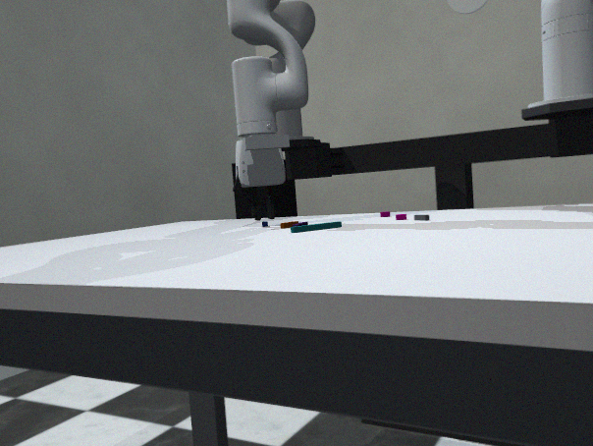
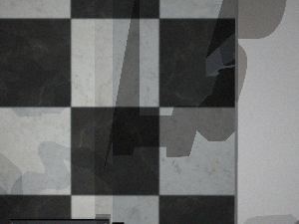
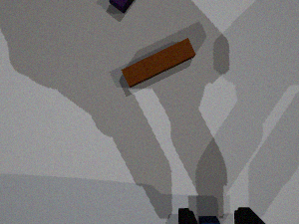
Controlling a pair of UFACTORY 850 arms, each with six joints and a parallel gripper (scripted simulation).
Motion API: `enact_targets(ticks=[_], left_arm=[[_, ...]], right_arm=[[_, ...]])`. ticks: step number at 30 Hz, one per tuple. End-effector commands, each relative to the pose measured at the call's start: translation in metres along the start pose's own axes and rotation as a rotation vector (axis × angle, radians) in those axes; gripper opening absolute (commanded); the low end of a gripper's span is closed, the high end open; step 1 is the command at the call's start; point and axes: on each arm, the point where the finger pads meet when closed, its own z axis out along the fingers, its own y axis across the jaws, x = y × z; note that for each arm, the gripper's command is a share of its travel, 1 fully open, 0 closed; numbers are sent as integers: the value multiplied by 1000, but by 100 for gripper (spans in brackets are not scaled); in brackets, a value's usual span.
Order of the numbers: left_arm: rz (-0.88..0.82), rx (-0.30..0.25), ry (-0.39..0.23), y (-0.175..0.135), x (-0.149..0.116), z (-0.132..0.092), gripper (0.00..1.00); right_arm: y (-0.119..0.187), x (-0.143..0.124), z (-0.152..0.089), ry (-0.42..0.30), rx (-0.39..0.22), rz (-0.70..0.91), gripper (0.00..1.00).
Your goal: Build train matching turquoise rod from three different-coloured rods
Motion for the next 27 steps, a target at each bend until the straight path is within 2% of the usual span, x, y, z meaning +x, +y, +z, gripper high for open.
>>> enact_targets(ticks=[1, 27], left_arm=[[0, 0, 2, 0, 0, -1, 100], [0, 0, 2, 0, 0, -1, 100]], right_arm=[[0, 1, 1, 2, -1, 0, 26], [0, 1, 10, 2, -1, 0, 26]])
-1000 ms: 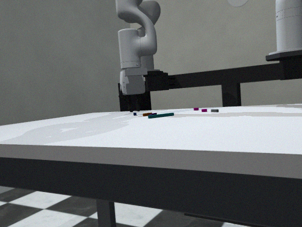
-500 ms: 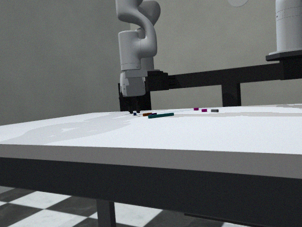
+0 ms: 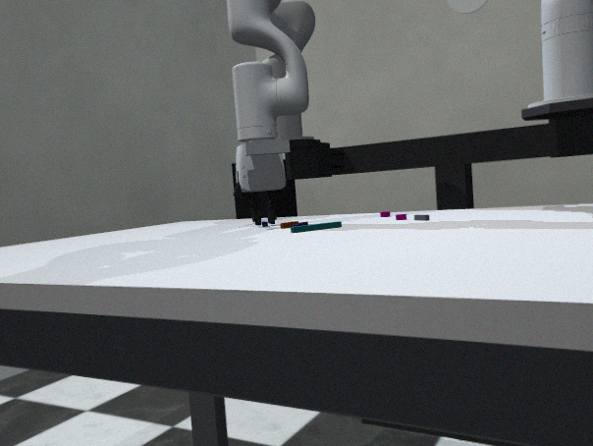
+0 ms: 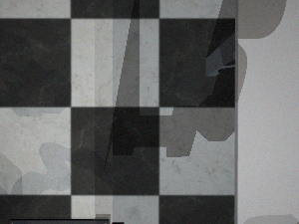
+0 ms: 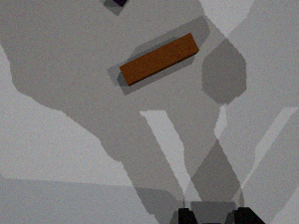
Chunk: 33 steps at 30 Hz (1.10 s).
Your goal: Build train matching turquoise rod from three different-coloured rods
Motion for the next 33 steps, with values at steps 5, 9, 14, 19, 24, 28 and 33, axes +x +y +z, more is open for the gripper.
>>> enact_targets(ticks=[5, 9, 14, 19, 24, 28, 33], left_arm=[[0, 0, 2, 0, 0, -1, 100], [0, 0, 2, 0, 0, -1, 100], [0, 0, 2, 0, 0, -1, 100], [0, 0, 2, 0, 0, -1, 100], [0, 0, 2, 0, 0, -1, 100], [0, 0, 2, 0, 0, -1, 100], [0, 0, 2, 0, 0, -1, 100]], right_arm=[[0, 1, -1, 2, -1, 0, 26], [0, 1, -1, 2, -1, 0, 26], [0, 1, -1, 2, -1, 0, 26], [0, 1, -1, 2, -1, 0, 26], [0, 1, -1, 2, -1, 0, 26], [0, 1, -1, 2, -1, 0, 26], [0, 1, -1, 2, -1, 0, 6]])
